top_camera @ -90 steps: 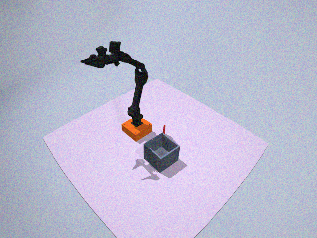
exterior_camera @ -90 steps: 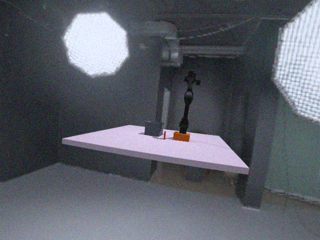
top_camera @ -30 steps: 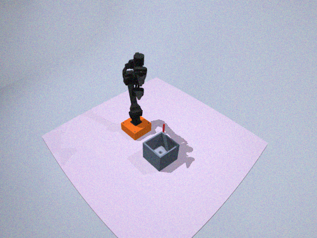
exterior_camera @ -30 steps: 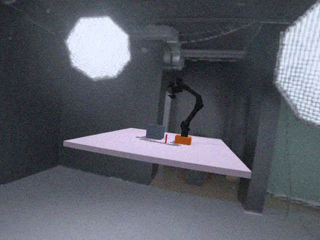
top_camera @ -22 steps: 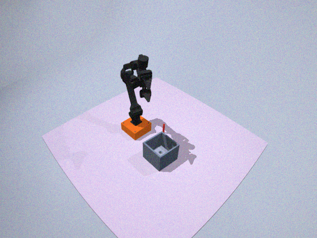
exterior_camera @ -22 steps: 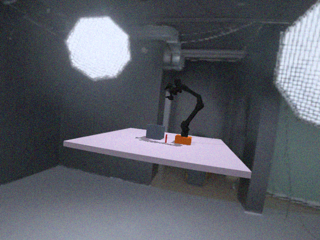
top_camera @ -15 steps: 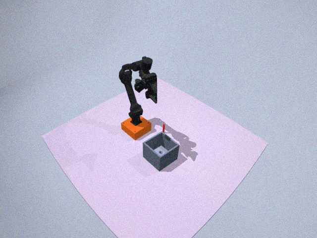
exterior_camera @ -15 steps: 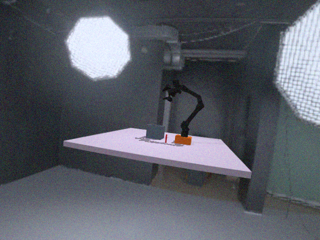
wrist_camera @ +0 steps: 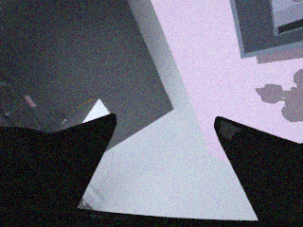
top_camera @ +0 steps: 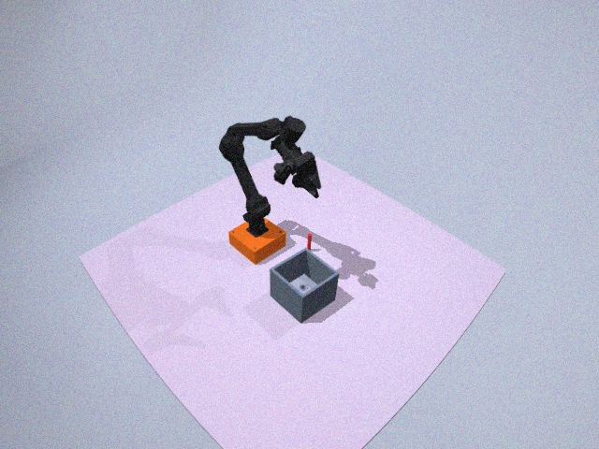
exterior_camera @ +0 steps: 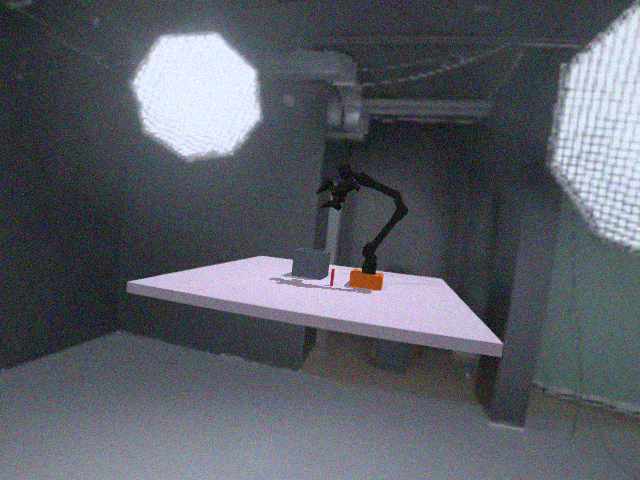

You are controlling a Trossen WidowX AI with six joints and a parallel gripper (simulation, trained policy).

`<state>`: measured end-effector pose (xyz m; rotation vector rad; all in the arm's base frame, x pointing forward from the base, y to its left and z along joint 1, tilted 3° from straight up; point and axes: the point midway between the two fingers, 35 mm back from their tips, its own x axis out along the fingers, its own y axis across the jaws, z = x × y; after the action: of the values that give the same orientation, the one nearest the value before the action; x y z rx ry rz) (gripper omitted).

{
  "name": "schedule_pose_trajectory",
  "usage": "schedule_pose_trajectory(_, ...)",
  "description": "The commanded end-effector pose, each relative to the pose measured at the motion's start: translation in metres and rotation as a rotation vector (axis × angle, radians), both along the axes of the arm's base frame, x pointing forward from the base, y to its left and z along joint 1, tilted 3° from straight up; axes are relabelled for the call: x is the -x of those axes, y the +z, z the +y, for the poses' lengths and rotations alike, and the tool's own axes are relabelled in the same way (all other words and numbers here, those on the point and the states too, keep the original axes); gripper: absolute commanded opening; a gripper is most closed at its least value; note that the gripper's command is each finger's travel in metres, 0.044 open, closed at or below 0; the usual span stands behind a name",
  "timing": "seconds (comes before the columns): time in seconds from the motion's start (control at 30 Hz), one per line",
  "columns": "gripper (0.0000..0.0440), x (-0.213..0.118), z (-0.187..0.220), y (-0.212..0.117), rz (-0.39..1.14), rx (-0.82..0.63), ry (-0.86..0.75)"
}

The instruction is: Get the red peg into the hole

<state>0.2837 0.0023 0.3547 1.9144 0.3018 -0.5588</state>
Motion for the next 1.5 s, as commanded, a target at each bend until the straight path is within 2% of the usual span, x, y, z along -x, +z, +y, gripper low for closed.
schedule_pose_trajectory(0.0,0.0437,0.0,0.014,-0.015,0.051,-0.04,0.034)
schedule_pose_trajectory(0.33,0.0437,0.012,0.062,-0.064,0.242,-0.131,0.157)
schedule_pose_trajectory(0.63,0.044,0.033,0.097,-0.108,0.435,-0.146,0.261)
schedule_pose_trajectory(1.03,0.044,0.065,0.123,-0.159,0.677,-0.079,0.387)
schedule_pose_trajectory(1.47,0.044,0.097,0.129,-0.212,0.906,0.041,0.495)
